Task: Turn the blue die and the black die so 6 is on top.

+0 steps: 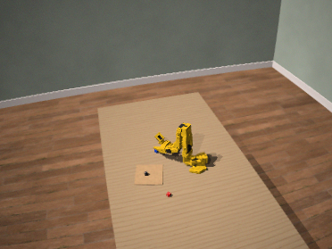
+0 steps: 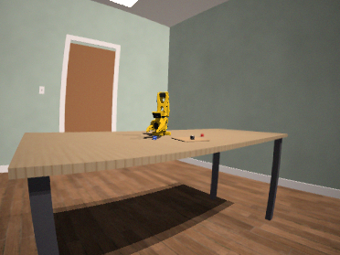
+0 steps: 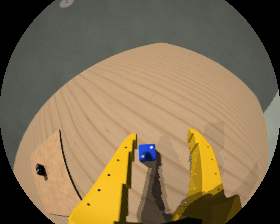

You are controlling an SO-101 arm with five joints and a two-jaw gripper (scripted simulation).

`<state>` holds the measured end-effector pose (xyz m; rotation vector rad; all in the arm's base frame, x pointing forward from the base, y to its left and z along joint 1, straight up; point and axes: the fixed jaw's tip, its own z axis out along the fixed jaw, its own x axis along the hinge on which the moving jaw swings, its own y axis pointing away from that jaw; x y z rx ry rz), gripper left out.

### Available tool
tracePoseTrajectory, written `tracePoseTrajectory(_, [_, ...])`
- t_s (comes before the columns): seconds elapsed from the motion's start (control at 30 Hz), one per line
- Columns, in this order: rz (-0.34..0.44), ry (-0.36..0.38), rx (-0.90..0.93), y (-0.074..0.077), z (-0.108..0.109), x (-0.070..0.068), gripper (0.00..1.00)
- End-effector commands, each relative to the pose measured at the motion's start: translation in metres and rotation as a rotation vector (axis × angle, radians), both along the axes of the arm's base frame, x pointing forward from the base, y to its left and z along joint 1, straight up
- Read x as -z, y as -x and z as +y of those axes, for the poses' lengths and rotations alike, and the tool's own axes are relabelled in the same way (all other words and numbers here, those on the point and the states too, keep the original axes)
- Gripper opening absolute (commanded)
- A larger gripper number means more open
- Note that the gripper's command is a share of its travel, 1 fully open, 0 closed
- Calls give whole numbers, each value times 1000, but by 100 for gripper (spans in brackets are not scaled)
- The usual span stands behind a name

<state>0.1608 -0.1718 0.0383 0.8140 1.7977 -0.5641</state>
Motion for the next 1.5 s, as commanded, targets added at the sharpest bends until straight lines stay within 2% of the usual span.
tracePoseTrajectory(0.0, [7, 1, -8, -2, 0, -17, 27])
tracePoseTrajectory(0.27, [7, 1, -8, 1, 3, -31, 27])
tracePoseTrajectory(1.17, [0, 8, -8, 1, 3, -33, 27])
tracePoseTrajectory(1.3, [-33, 46, -8, -1, 2, -44, 27])
tracePoseTrajectory(1.47, [-118, 142, -8, -3, -1, -70, 26])
